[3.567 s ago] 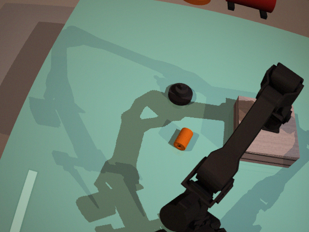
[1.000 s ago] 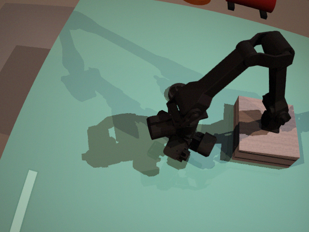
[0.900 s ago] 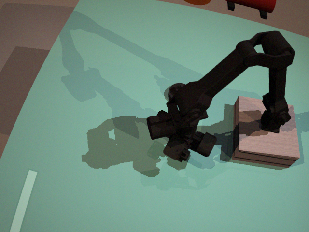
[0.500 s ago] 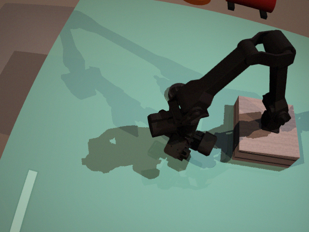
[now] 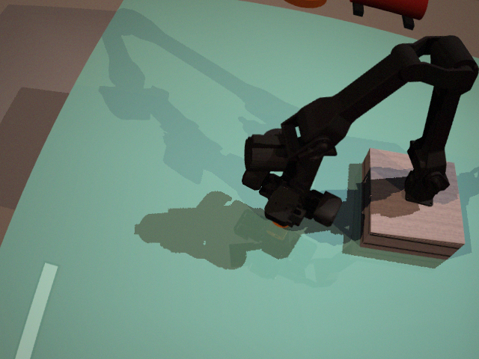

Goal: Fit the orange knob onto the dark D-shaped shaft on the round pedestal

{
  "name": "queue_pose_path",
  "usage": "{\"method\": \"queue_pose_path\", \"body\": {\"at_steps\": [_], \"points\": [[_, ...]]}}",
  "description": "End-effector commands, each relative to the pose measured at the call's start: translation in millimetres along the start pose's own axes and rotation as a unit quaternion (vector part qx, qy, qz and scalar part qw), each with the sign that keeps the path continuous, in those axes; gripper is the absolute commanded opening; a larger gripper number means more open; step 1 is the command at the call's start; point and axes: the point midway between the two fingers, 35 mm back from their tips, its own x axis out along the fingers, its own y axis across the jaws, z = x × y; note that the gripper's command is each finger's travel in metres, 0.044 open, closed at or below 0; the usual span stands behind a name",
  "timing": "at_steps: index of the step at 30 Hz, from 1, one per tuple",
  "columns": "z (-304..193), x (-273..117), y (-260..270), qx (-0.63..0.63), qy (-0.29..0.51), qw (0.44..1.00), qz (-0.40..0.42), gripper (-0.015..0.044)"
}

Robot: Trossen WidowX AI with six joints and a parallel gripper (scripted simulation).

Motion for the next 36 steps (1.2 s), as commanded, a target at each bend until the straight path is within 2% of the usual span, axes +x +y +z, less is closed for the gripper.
{"method": "queue_pose_path", "body": {"at_steps": [1,36], "points": [[-4.1,-2.7,0.8,-0.002,-0.032,0.999,-0.001,0.0181],[-43.7,-11.2,0.8,-0.002,-0.326,0.945,0.000,0.0181]]}}
